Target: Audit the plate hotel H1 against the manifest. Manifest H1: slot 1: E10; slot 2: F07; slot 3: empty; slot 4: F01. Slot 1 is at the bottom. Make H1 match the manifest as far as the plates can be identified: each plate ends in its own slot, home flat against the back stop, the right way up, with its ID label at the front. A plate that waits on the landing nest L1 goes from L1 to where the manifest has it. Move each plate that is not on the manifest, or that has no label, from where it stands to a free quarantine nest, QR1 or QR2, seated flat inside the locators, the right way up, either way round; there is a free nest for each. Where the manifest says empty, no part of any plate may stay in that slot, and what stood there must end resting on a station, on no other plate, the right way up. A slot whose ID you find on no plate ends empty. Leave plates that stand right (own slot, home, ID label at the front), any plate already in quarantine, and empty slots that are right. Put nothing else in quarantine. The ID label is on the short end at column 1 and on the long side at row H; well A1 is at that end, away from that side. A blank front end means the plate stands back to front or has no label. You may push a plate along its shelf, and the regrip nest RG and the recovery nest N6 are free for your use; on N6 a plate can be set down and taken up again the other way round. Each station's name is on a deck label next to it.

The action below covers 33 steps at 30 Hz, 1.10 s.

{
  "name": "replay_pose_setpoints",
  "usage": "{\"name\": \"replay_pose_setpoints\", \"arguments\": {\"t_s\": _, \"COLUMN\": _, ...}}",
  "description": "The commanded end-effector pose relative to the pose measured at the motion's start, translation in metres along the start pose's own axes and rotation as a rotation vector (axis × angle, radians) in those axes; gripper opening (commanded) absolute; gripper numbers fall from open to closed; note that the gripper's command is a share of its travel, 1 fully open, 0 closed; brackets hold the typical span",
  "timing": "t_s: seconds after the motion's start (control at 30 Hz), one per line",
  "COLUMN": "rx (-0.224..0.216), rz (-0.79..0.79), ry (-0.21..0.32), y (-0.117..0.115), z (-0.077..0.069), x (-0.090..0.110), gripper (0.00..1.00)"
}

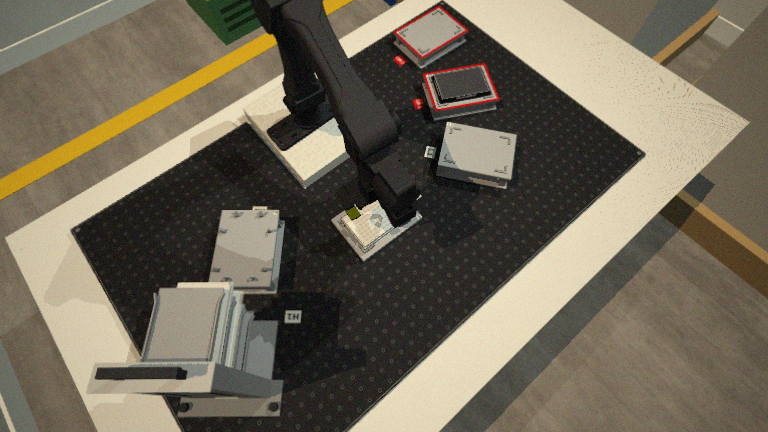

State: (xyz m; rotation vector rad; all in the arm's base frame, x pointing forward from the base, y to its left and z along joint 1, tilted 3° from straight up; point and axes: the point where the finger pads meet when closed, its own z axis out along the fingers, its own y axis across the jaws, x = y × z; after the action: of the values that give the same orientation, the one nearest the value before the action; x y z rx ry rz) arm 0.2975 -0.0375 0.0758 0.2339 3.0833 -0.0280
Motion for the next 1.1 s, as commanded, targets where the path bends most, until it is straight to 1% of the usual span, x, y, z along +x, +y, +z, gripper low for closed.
{"name": "replay_pose_setpoints", "arguments": {"t_s": 0.0, "rx": -0.003, "rz": 0.100, "ry": -0.011, "y": 0.0006, "z": -0.0030, "x": -0.0021, "gripper": 1.00}}
{"name": "replay_pose_setpoints", "arguments": {"t_s": 0.13, "rx": -0.003, "rz": 0.180, "ry": -0.011, "y": 0.0006, "z": -0.0030, "x": -0.0021, "gripper": 1.00}}
{"name": "replay_pose_setpoints", "arguments": {"t_s": 0.2, "rx": -0.003, "rz": 0.180, "ry": -0.011, "y": 0.0006, "z": -0.0030, "x": -0.0021, "gripper": 1.00}}
{"name": "replay_pose_setpoints", "arguments": {"t_s": 0.7, "rx": -0.005, "rz": 0.481, "ry": -0.010, "y": 0.0006, "z": -0.0030, "x": -0.0021, "gripper": 1.00}}
{"name": "replay_pose_setpoints", "arguments": {"t_s": 0.77, "rx": -0.005, "rz": 0.481, "ry": -0.010, "y": 0.0006, "z": -0.0030, "x": -0.0021, "gripper": 1.00}}
{"name": "replay_pose_setpoints", "arguments": {"t_s": 1.07, "rx": -0.006, "rz": 0.721, "ry": -0.010, "y": 0.0006, "z": -0.0030, "x": -0.0021, "gripper": 1.00}}
